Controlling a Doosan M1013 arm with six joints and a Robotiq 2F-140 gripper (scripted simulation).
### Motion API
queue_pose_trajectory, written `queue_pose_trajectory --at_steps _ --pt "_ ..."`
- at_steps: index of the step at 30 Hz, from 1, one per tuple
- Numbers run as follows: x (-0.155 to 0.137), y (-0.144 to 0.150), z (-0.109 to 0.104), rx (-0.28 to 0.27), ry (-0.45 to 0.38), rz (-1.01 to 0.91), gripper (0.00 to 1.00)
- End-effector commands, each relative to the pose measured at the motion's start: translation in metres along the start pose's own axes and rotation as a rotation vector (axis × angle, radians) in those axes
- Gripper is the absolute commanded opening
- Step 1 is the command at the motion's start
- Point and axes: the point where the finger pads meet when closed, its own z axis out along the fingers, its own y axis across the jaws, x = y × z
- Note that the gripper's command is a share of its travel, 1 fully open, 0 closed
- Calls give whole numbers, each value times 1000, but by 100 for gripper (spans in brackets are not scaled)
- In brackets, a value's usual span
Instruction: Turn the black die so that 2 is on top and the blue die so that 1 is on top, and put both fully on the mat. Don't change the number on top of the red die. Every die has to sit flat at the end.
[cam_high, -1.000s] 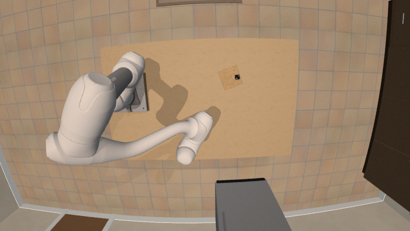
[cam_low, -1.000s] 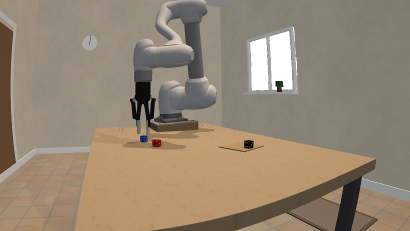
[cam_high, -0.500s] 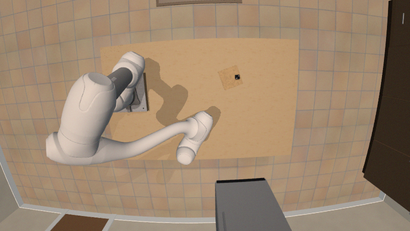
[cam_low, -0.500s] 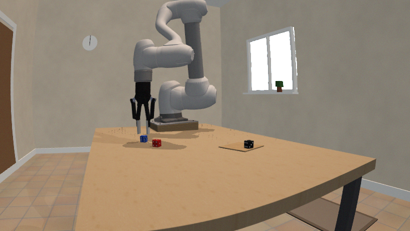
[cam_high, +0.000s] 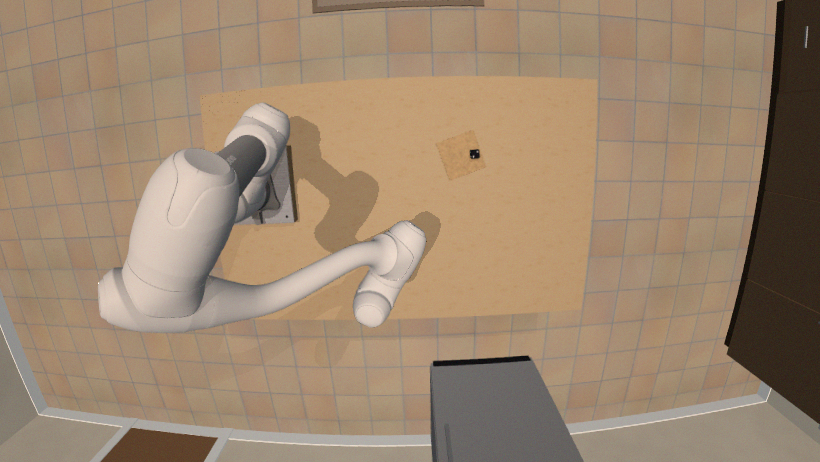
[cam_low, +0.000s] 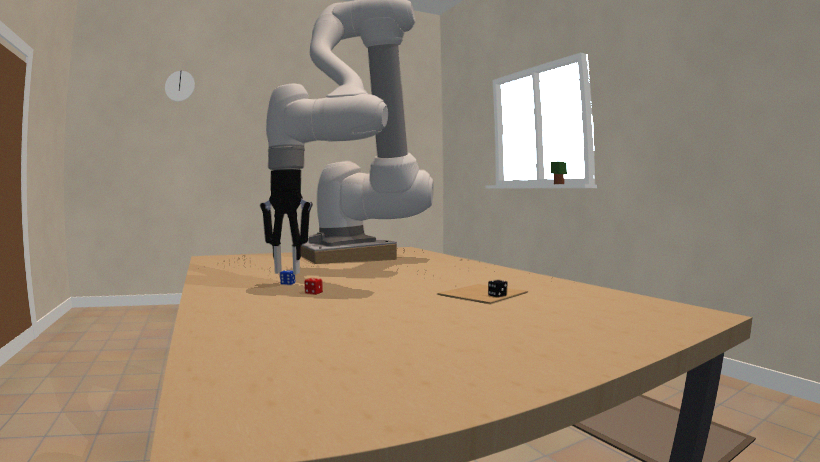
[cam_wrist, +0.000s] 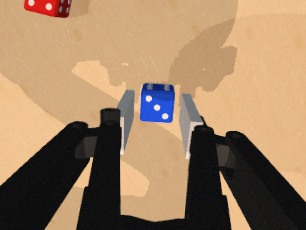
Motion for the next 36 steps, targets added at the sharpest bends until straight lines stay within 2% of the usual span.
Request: queue_pose_trajectory --at_steps 1,9,36 --pt "0 0 6 0 0 0 35" --pt "0 0 19 0 0 0 35" --pt "0 0 21 0 0 0 35"
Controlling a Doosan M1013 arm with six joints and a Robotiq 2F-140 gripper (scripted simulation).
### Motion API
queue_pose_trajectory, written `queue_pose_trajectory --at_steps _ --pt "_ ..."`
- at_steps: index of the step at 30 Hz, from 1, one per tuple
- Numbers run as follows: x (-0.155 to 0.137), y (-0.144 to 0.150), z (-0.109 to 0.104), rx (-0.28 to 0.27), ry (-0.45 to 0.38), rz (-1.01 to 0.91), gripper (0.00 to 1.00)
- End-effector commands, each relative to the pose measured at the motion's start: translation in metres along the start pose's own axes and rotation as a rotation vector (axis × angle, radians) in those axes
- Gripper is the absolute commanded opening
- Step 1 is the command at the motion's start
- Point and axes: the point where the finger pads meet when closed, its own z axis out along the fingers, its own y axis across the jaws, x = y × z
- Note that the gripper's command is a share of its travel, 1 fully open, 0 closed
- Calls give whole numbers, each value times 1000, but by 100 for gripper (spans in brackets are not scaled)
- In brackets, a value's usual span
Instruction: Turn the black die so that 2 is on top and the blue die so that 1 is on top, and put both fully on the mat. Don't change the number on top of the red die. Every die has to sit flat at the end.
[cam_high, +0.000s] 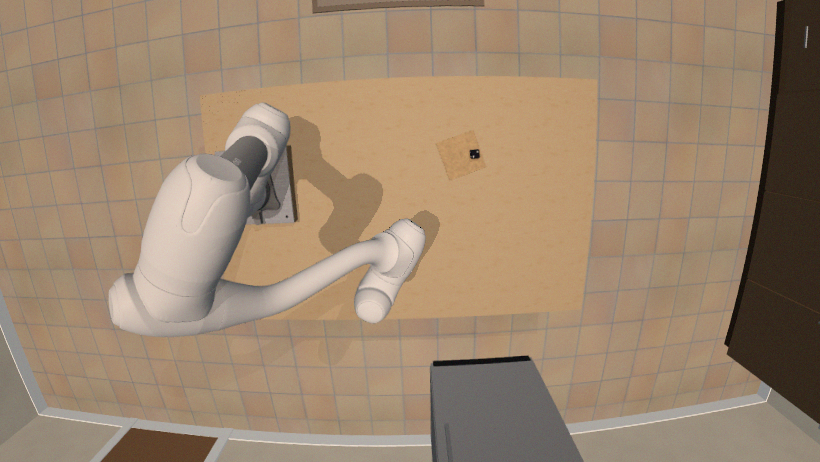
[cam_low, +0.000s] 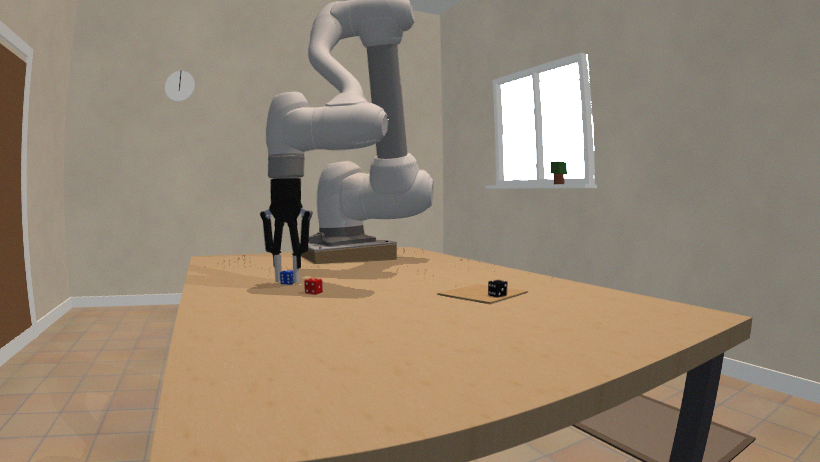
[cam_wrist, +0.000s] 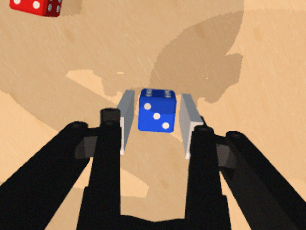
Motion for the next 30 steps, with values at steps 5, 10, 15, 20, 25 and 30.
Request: queue_pose_trajectory --at_steps 5,10,15,20,25,30 --pt "0 0 0 0 0 0 35" --pt "0 0 0 0 0 0 35" --pt "0 0 0 0 0 0 35" --pt "0 0 0 0 0 0 24" --pt "0 0 0 0 0 0 24" --pt "0 0 0 0 0 0 24"
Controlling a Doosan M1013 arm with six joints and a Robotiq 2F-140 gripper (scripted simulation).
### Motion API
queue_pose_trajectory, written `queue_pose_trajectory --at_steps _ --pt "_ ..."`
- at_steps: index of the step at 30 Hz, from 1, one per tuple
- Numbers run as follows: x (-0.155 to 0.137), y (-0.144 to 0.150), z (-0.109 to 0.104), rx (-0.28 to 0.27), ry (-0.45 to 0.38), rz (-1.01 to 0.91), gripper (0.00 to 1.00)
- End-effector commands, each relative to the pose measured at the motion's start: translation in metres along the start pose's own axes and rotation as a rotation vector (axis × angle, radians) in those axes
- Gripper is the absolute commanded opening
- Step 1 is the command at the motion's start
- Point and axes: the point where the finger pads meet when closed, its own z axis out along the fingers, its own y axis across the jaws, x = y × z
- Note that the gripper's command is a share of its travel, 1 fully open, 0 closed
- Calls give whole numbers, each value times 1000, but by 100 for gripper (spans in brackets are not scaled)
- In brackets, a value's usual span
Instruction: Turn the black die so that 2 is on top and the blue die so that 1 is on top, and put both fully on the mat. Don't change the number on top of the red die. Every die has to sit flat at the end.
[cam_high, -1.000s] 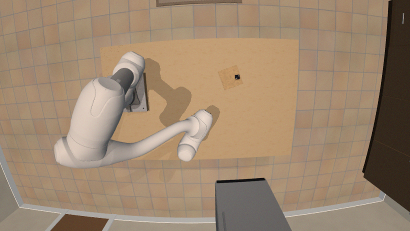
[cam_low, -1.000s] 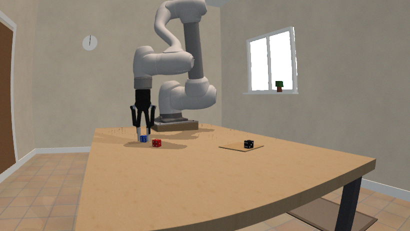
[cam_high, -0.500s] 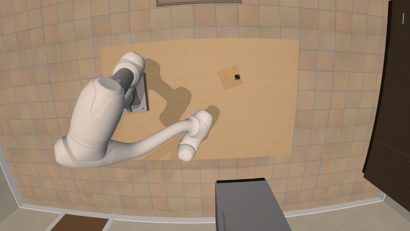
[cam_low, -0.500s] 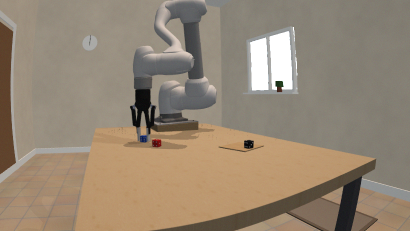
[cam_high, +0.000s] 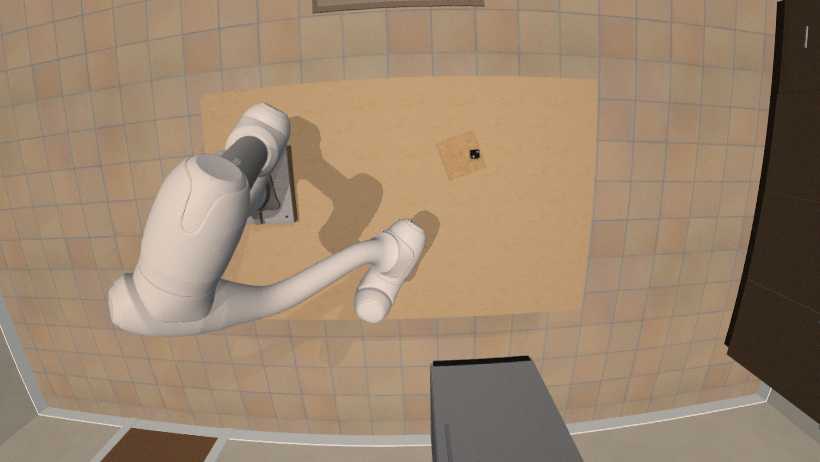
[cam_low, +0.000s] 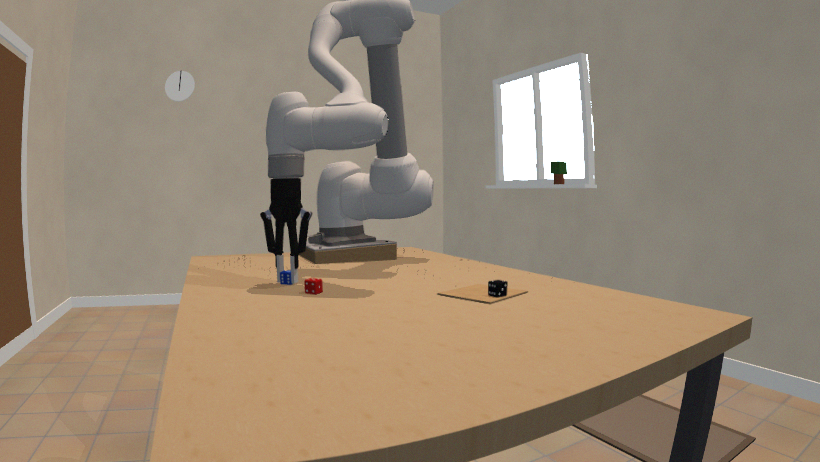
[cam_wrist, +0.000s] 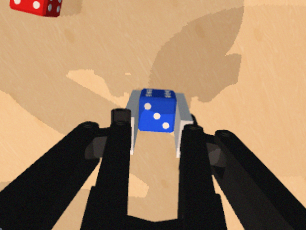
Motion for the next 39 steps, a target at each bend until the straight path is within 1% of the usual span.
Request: queue_pose_trajectory --at_steps 1,20,23,25,28,30,36,39 --pt "0 0 0 0 0 0 24" --pt "0 0 0 0 0 0 24" --pt "0 0 -3 0 0 0 24" --pt "0 0 -9 0 0 0 24" --pt "0 0 -25 0 0 0 24" --pt "0 0 -25 0 0 0 24" --pt "0 0 -70 0 0 0 24" --pt "0 0 -88 0 0 0 24"
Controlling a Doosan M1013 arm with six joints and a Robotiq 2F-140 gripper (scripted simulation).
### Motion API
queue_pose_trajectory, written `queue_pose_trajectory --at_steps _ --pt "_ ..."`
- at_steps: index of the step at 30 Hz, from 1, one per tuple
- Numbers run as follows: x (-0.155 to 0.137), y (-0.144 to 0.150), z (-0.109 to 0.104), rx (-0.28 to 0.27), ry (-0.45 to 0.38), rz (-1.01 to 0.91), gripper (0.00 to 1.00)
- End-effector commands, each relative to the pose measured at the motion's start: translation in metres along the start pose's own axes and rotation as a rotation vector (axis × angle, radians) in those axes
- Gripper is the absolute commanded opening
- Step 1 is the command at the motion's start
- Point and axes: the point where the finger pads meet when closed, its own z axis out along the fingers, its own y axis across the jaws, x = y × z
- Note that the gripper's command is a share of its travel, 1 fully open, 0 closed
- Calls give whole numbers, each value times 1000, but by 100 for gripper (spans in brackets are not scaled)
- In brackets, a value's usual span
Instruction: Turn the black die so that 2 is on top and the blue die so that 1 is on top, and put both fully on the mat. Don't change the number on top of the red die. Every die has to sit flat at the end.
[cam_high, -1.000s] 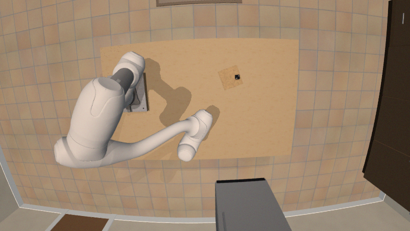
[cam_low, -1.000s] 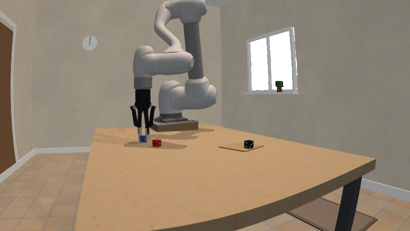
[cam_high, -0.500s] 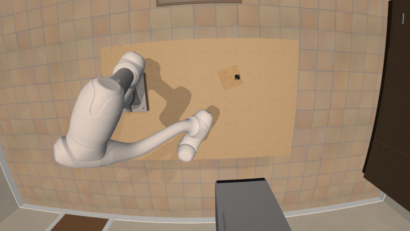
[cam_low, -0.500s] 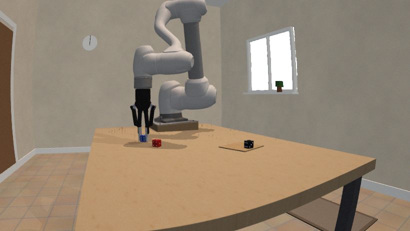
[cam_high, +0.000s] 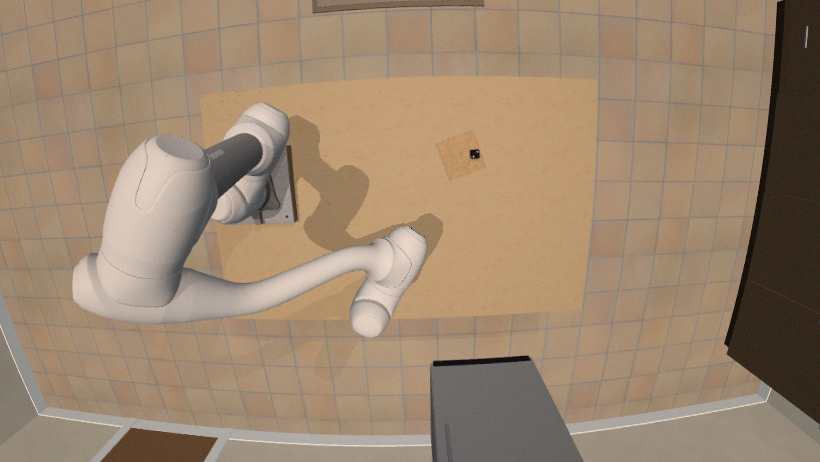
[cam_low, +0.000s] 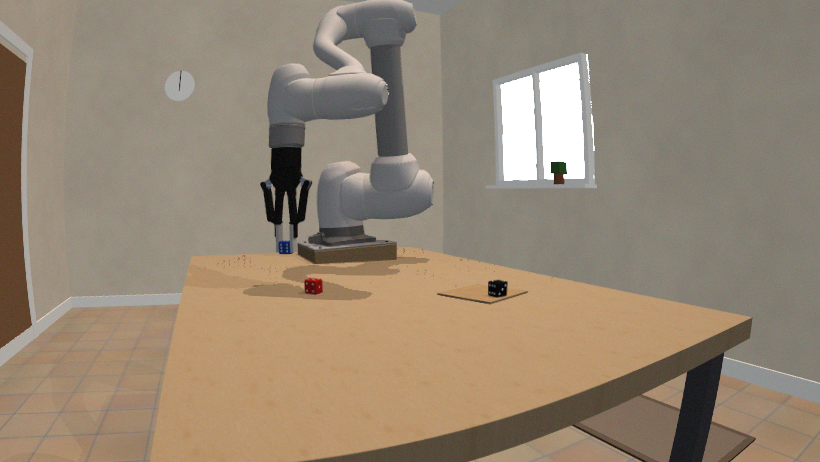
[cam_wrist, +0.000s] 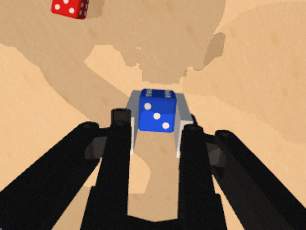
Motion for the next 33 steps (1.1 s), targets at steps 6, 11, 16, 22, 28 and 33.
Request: queue_pose_trajectory --at_steps 6,11,16,22,28,33 --pt "0 0 -27 0 -1 0 24" --pt "0 0 -27 0 -1 0 24" --pt "0 0 -27 0 -1 2 24" --pt "0 0 -26 0 -1 103 24" --pt "1 0 -25 0 -1 299 24" --pt "1 -1 -24 0 -1 497 24"
